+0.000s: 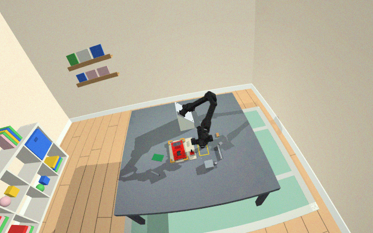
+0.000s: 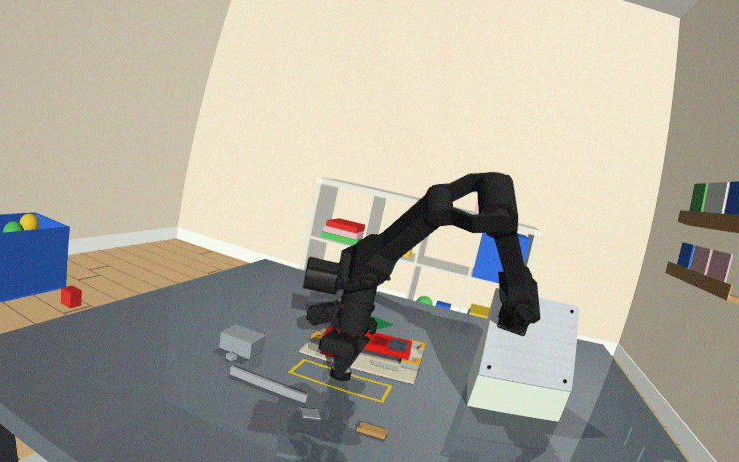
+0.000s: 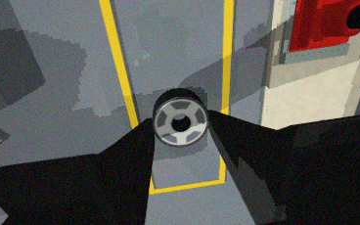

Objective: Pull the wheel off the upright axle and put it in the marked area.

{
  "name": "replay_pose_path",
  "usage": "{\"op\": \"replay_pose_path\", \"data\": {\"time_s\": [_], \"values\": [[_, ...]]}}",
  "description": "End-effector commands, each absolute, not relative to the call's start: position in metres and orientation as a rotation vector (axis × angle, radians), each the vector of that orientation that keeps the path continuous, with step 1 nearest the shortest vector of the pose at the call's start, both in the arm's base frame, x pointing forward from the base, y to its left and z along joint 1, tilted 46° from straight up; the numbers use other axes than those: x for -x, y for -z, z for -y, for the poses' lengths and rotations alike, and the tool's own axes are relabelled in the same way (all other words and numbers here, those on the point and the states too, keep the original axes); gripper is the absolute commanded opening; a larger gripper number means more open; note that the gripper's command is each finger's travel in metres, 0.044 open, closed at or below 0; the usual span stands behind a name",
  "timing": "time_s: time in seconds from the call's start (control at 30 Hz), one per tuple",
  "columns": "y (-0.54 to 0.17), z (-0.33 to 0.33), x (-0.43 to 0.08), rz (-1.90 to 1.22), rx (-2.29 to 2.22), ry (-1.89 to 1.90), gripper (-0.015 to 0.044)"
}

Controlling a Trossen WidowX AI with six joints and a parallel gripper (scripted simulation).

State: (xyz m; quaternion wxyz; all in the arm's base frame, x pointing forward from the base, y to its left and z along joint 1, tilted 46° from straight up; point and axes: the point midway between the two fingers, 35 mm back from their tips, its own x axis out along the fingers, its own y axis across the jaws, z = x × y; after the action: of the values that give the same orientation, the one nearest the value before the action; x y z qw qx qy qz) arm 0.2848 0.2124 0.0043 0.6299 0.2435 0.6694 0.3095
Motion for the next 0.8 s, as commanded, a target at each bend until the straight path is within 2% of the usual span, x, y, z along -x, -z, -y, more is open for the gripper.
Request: {"op": "replay_pose_path", "data": {"time_s": [0.0, 0.07, 0.43, 0.77], "values": [[0.004, -0.219, -0.283, -1.536, -0.562, -0.701, 0.0], [0.004, -0.219, -0.283, -1.536, -0.562, -0.701, 0.0], [-0.001, -0.216, -0.283, -1.538, -0.558, -0.709, 0.0289], [-0.04, -0.174, -0.288, -1.535, -0.559, -0.699, 0.03]]}}
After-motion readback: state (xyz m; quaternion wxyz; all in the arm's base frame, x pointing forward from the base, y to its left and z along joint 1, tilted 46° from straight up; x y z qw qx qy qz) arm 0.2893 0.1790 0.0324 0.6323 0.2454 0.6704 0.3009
